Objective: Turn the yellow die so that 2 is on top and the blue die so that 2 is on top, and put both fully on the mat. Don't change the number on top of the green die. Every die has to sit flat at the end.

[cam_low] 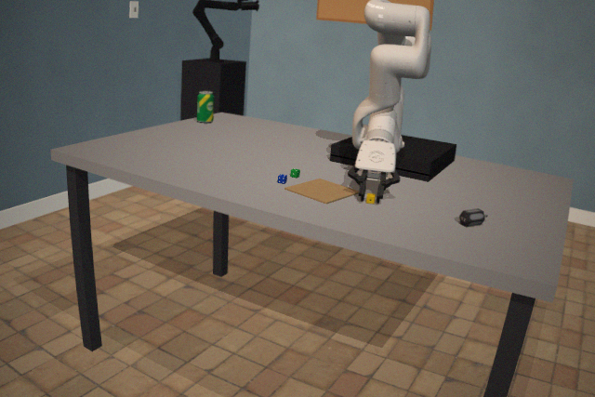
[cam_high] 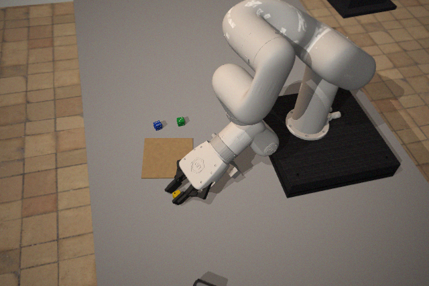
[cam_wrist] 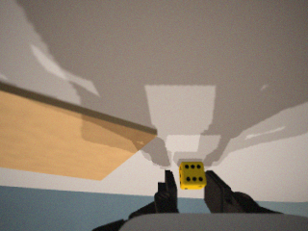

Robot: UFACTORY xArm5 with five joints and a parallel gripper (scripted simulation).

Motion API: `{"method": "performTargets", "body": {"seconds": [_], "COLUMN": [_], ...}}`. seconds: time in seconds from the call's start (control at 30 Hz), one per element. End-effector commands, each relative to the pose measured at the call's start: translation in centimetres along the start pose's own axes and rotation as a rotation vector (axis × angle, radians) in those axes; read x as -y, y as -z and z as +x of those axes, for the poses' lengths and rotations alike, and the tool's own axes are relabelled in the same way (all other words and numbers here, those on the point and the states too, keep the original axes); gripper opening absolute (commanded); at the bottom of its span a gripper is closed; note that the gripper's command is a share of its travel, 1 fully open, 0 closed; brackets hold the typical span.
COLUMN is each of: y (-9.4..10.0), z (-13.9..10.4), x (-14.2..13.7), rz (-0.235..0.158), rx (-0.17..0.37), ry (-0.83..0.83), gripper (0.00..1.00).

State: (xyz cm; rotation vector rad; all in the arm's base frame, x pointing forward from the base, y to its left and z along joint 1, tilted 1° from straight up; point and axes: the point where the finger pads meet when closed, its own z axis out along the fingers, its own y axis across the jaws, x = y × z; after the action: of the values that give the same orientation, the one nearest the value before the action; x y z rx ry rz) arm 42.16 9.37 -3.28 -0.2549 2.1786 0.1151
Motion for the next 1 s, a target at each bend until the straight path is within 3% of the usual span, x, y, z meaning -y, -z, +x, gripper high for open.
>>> {"method": "performTargets", "body": {"seconds": [0.0, 0.3, 0.73, 0.97], "y": [0.0, 0.3, 4.5, 5.0], "z": [-0.1, -0.1, -0.1, -0.1], "x": [0.0, 0.0, 0.0, 0.0], "rz": [0.0, 0.0, -0.001, -0.001], "rx": [0.002, 0.002, 0.002, 0.002], "ry": [0.0, 0.0, 0.0, 0.0], "gripper": [0.36, 0.36, 0.36, 0.36]}}
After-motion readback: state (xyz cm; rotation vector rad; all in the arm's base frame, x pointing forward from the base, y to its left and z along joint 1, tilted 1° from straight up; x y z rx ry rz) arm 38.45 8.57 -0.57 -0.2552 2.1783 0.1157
